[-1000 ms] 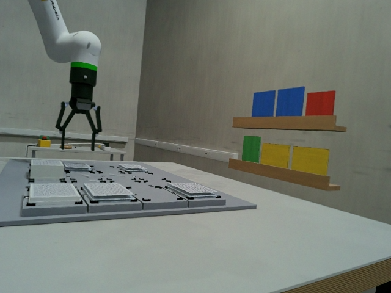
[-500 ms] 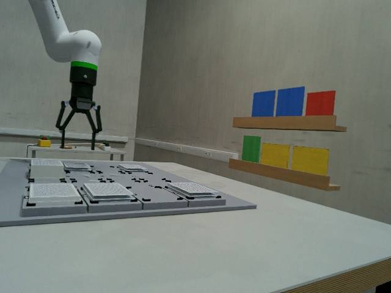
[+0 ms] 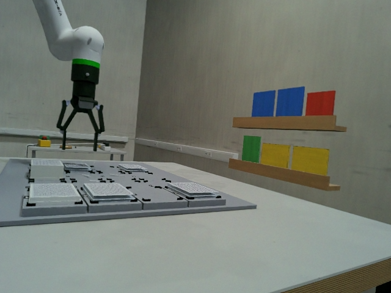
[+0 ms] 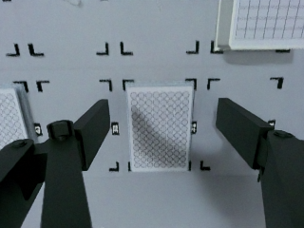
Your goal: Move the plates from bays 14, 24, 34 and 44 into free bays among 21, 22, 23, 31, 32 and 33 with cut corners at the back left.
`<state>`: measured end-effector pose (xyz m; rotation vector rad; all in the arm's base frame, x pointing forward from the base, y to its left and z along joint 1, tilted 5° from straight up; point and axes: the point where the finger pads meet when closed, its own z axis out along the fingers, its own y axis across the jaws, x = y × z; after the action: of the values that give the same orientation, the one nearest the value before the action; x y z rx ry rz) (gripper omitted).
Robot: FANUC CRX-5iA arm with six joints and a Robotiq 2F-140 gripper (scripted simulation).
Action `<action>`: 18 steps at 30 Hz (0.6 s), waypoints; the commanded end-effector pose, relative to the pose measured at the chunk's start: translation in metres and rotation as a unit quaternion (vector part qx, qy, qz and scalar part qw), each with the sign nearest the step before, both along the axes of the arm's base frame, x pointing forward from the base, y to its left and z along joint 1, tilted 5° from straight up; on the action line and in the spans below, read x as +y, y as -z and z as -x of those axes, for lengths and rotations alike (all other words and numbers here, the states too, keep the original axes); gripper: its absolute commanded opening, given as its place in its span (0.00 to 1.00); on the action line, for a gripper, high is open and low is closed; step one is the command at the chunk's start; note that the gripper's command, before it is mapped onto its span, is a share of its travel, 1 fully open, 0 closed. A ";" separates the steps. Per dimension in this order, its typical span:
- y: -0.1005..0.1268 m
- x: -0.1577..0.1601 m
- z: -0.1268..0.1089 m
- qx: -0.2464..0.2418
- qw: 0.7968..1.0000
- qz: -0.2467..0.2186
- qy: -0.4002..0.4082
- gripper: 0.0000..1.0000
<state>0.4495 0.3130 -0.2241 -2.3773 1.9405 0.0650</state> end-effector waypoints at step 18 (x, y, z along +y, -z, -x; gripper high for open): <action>0.005 -0.077 -0.017 -0.001 1.000 -0.001 0.000 0.70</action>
<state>0.4622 0.2509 -0.2291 -2.3772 1.9406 0.0646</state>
